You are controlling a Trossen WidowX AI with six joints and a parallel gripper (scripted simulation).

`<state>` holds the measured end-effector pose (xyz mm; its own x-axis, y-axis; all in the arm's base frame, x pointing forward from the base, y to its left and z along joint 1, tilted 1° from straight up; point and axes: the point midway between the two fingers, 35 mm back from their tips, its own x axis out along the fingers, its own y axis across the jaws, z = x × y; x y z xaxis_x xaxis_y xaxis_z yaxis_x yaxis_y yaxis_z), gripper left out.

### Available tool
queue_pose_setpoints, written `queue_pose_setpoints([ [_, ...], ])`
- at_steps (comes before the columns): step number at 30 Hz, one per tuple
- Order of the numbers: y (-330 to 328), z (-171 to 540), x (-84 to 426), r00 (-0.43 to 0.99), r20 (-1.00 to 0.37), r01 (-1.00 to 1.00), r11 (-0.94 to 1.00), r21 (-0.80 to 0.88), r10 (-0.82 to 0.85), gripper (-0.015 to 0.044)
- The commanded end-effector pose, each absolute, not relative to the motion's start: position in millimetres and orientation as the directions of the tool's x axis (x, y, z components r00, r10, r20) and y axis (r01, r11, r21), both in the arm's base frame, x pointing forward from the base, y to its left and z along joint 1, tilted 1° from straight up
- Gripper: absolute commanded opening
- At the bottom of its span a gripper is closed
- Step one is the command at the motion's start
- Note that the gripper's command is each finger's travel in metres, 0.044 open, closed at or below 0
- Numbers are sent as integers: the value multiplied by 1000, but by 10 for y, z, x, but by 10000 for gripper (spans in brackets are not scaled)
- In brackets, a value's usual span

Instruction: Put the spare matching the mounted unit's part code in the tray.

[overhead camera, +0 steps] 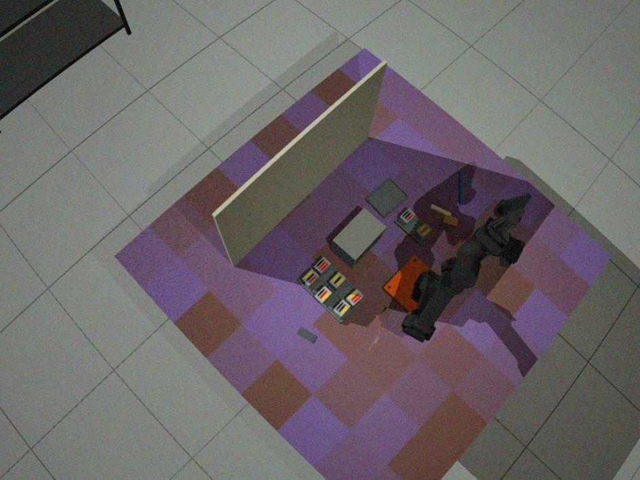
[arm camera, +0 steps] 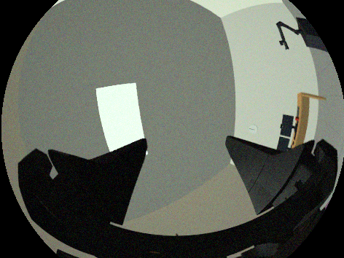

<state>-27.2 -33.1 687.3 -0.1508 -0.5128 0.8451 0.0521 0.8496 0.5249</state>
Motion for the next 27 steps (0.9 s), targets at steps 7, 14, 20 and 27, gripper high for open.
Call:
queue_pose_setpoints([
  [7,-359,6870,-267,-147,841,53,845,532,-520,440],
  [14,-1350,6618,104,28,655,132,652,746,-755,440],
  [20,-1976,6240,680,237,475,215,522,825,-848,440],
  [27,-2352,5829,1248,400,265,362,417,833,-877,440],
])
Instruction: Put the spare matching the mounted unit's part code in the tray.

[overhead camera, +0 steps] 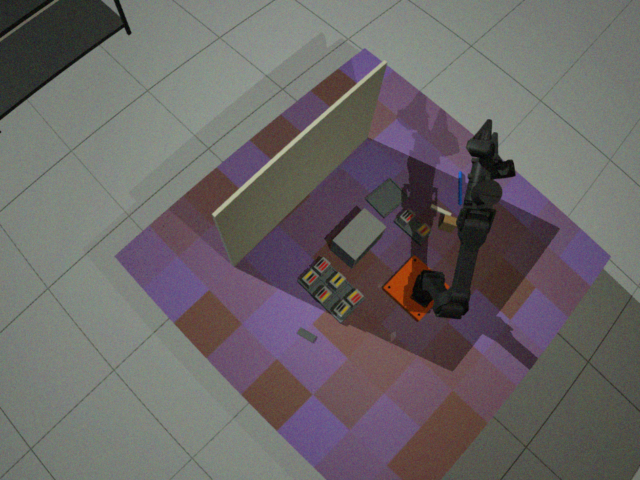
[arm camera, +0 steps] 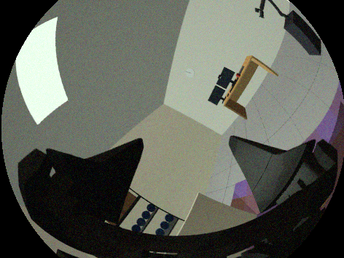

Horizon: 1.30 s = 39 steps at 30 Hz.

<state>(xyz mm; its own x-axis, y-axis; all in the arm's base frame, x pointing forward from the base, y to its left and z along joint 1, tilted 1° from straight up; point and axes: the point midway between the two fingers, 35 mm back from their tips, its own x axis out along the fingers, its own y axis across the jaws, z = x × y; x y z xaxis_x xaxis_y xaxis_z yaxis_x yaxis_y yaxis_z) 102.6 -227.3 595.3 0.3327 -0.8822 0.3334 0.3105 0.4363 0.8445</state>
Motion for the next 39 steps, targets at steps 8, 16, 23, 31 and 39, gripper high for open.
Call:
queue_pose_setpoints([
  [8,-2531,5066,2231,610,-67,577,385,720,-789,440],
  [16,-2194,4149,3151,703,-437,710,518,476,-562,440],
  [23,-1550,3278,3655,596,-743,637,742,208,-303,440],
  [31,-630,2408,3729,243,-968,277,961,7,-63,440],
  [39,-341,2202,3661,101,-995,117,993,-5,-17,440],
])
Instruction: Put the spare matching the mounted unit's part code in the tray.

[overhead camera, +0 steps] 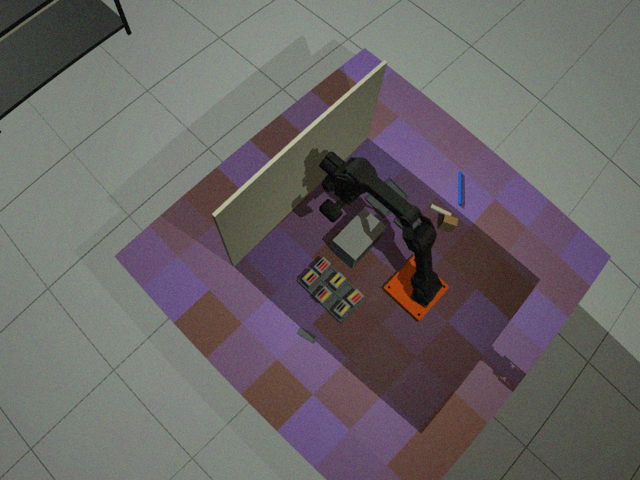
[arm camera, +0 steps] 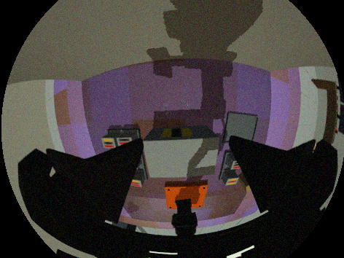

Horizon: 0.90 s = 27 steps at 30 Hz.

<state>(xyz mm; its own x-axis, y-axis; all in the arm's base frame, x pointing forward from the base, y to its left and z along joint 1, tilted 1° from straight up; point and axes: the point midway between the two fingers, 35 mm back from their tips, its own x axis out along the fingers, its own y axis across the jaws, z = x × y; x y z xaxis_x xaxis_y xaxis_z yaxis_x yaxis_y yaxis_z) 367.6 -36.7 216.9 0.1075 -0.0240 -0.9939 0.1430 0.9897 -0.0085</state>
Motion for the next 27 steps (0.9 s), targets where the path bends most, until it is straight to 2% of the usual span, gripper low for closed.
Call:
queue_pose_setpoints([
  [1,-341,2202,3661,101,-995,117,993,-5,-17,440],
  [16,-314,2195,3655,100,-995,97,995,-6,-16,440],
  [18,-100,2141,3595,94,-996,-62,998,-16,-11,440],
  [21,352,2006,3404,78,-997,-410,911,-33,-1,440],
  [24,748,1853,3141,61,-998,-706,707,-40,4,440],
  [27,1077,1685,2822,44,-999,-910,412,-38,5,440],
])
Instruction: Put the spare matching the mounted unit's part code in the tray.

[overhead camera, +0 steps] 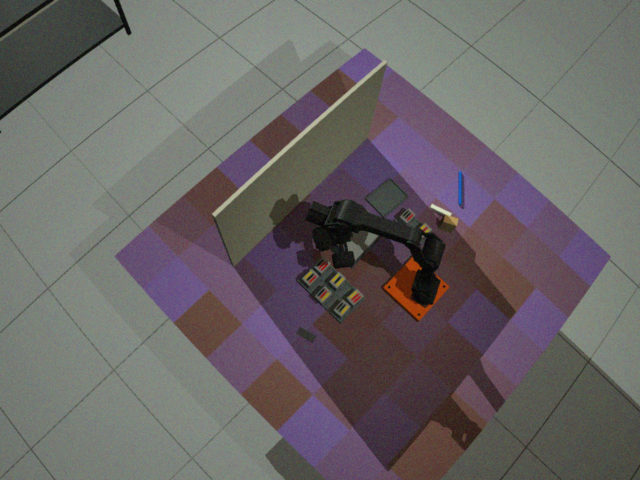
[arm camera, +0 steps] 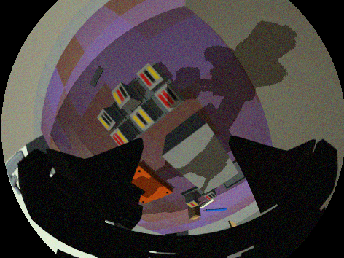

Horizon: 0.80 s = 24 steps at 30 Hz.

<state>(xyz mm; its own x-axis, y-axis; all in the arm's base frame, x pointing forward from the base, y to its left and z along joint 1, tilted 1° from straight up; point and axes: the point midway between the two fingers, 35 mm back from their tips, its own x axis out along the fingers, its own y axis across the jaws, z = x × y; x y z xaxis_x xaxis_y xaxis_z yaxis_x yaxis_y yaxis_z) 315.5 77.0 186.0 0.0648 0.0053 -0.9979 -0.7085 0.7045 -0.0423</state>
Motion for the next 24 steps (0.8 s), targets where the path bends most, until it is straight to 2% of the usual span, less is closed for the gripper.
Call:
queue_pose_setpoints([
  [1,1170,1625,2706,39,-999,-953,300,-36,4,440],
  [4,1292,1533,2524,31,-1000,-992,124,-30,2,440],
  [11,1292,1533,2524,31,-1000,-992,124,-30,2,440],
  [16,1328,1236,2575,31,-1000,-992,124,-31,2,309],
  [24,1366,1136,2591,31,-1000,-992,124,-31,2,300],
])
